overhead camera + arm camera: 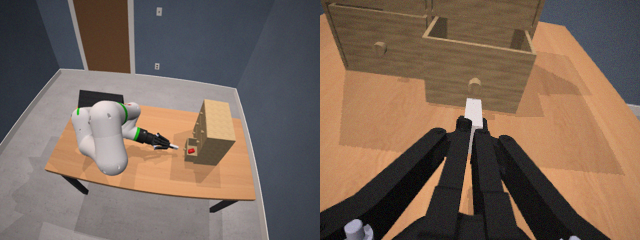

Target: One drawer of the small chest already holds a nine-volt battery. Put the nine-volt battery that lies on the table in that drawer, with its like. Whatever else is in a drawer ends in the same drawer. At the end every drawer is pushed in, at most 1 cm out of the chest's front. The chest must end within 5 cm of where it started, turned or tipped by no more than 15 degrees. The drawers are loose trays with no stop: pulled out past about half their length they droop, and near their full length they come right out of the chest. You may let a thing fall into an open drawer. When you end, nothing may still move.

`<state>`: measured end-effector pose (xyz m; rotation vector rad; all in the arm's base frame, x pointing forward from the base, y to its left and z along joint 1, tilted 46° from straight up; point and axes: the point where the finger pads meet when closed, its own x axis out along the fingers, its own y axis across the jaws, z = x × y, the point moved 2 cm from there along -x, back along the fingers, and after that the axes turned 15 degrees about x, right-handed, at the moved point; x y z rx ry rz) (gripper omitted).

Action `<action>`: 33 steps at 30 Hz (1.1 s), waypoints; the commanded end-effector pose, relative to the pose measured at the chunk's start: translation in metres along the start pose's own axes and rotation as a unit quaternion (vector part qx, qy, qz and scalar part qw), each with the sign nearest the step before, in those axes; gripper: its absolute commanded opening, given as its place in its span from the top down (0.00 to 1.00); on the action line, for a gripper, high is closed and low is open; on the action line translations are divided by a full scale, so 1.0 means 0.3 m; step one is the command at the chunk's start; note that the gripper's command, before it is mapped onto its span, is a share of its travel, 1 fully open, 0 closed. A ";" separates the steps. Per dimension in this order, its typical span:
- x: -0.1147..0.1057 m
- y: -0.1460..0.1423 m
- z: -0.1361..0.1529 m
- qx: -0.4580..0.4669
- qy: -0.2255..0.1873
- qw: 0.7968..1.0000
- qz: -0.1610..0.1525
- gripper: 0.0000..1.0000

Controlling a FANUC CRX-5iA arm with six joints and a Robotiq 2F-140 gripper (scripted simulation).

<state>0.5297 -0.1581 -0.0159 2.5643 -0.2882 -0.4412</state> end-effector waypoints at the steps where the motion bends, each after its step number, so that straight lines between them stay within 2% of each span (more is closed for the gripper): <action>1: 0.001 -0.001 -0.001 0.000 0.000 1.000 0.000 1.00; 19: 0.032 -0.004 -0.012 0.000 0.000 1.000 0.000 1.00; 33: 0.094 -0.009 -0.034 0.000 0.000 1.000 0.000 1.00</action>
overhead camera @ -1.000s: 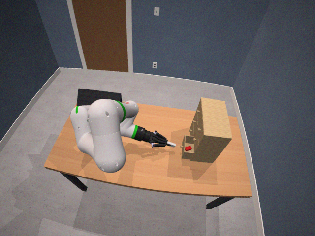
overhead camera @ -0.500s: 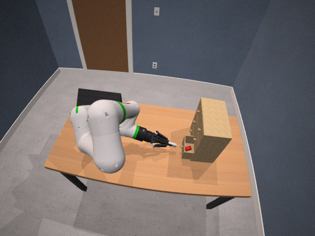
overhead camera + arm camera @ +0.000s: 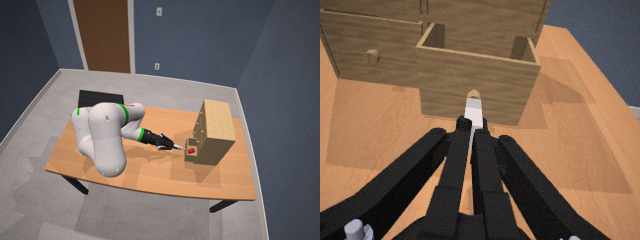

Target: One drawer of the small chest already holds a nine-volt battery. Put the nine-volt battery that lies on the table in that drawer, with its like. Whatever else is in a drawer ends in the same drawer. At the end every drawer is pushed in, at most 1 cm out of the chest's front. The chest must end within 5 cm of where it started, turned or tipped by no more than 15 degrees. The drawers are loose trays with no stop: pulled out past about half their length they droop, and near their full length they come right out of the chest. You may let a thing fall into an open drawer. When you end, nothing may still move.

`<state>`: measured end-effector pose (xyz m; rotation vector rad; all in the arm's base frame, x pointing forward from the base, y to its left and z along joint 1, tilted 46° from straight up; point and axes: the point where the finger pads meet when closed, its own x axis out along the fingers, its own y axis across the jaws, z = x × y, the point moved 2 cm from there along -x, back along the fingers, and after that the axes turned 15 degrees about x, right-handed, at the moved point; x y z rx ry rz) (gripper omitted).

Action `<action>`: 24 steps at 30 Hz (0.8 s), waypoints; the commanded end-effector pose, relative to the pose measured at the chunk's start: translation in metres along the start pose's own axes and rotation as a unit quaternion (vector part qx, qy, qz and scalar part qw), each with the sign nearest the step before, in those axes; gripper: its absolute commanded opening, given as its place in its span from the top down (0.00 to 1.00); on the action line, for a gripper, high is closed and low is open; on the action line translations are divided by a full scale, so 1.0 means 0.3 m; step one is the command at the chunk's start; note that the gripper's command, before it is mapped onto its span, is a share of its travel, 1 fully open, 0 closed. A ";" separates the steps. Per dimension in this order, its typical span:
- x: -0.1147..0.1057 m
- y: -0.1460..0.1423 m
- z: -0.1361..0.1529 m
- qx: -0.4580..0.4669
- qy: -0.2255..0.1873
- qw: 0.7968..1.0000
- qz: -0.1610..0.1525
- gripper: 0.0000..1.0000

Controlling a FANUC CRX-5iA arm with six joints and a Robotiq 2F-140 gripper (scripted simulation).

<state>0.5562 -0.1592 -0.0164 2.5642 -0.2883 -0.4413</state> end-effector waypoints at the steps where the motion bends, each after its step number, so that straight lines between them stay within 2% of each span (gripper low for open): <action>1: 0.017 -0.002 -0.006 0.000 0.000 1.000 0.000 1.00; 24: 0.125 -0.012 -0.044 0.000 0.000 1.000 0.000 1.00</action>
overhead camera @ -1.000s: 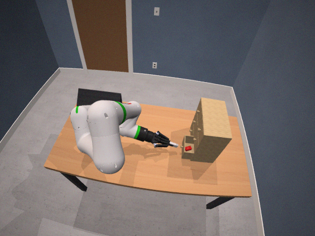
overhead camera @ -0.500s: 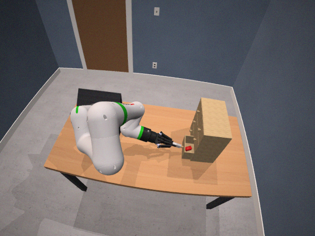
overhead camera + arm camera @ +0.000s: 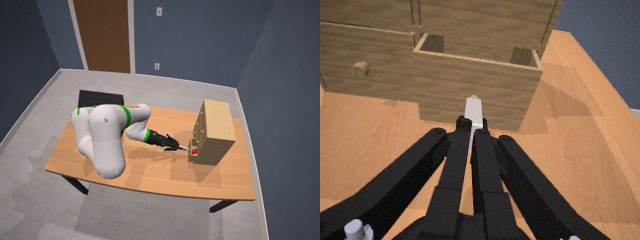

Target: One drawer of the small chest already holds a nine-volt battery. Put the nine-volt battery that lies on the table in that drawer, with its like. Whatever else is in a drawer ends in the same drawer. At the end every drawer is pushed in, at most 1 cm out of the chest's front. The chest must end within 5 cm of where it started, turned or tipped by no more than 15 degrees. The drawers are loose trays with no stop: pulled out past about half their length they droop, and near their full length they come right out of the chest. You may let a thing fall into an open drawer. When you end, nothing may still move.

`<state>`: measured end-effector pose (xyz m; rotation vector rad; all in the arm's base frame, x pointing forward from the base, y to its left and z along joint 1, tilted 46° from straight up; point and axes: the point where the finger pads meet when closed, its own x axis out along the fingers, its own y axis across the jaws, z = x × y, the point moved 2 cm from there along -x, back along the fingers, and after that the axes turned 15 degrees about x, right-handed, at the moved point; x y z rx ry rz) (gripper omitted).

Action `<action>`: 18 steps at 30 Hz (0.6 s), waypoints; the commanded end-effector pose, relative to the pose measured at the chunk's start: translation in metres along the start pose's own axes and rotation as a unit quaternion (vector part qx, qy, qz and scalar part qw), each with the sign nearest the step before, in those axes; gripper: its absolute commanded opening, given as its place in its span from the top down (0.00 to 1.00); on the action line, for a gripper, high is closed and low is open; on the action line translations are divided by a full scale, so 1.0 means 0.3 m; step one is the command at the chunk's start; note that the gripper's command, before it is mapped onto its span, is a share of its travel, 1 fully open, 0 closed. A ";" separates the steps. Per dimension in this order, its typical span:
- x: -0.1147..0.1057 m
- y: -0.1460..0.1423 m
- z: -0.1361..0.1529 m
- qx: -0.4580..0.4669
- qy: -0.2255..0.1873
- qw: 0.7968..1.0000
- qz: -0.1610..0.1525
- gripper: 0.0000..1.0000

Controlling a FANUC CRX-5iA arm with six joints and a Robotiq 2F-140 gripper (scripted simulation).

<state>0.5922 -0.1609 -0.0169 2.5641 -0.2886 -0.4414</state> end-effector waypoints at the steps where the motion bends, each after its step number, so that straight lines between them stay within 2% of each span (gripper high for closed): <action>1: 0.017 -0.002 -0.007 0.000 0.000 1.000 0.000 1.00; 18: 0.084 -0.009 -0.030 0.000 0.000 1.000 0.000 1.00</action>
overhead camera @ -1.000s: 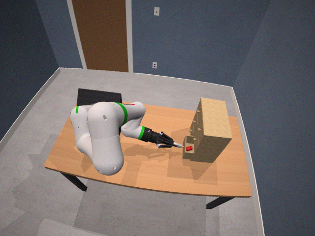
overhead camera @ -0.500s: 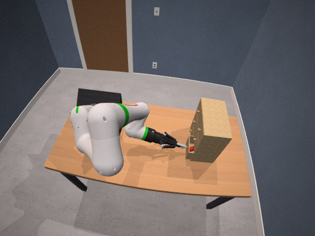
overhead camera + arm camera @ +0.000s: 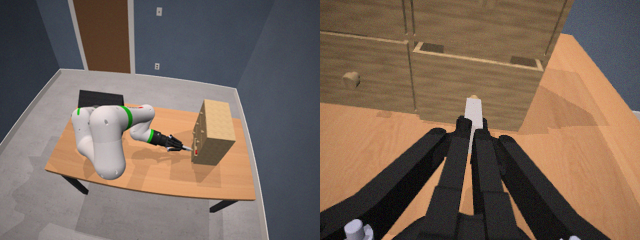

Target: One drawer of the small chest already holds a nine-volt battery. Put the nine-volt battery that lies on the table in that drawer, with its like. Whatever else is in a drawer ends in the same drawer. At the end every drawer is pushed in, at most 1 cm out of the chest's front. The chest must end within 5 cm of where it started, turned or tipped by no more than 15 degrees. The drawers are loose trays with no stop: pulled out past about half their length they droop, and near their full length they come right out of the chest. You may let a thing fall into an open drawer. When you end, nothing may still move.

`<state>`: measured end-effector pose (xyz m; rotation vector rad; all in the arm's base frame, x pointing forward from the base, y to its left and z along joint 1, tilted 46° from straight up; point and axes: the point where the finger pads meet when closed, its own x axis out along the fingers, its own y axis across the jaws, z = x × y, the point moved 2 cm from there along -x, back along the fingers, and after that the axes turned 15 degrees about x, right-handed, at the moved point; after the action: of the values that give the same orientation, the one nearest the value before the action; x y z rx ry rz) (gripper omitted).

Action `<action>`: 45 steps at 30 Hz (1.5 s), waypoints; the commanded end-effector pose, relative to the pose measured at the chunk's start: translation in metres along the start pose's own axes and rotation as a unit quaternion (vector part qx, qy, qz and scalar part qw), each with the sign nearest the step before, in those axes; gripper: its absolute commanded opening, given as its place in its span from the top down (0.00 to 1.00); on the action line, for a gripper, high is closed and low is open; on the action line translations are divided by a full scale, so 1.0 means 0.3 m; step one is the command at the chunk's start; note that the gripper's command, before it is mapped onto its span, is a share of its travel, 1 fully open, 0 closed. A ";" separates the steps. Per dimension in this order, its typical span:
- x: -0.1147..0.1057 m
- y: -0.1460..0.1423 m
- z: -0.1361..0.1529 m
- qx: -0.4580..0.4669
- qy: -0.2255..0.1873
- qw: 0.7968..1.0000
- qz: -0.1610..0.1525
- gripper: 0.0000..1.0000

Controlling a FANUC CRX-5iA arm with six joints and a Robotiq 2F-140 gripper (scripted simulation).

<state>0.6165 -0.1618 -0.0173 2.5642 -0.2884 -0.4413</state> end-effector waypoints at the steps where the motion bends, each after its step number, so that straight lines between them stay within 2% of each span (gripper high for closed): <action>1: 0.011 -0.002 -0.005 0.000 0.000 1.000 0.000 1.00; 19: 0.041 -0.004 -0.015 0.000 0.000 1.000 0.000 1.00; 45: 0.044 -0.005 -0.016 0.000 0.000 1.000 0.000 1.00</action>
<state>0.6303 -0.1624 -0.0175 2.5642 -0.2883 -0.4414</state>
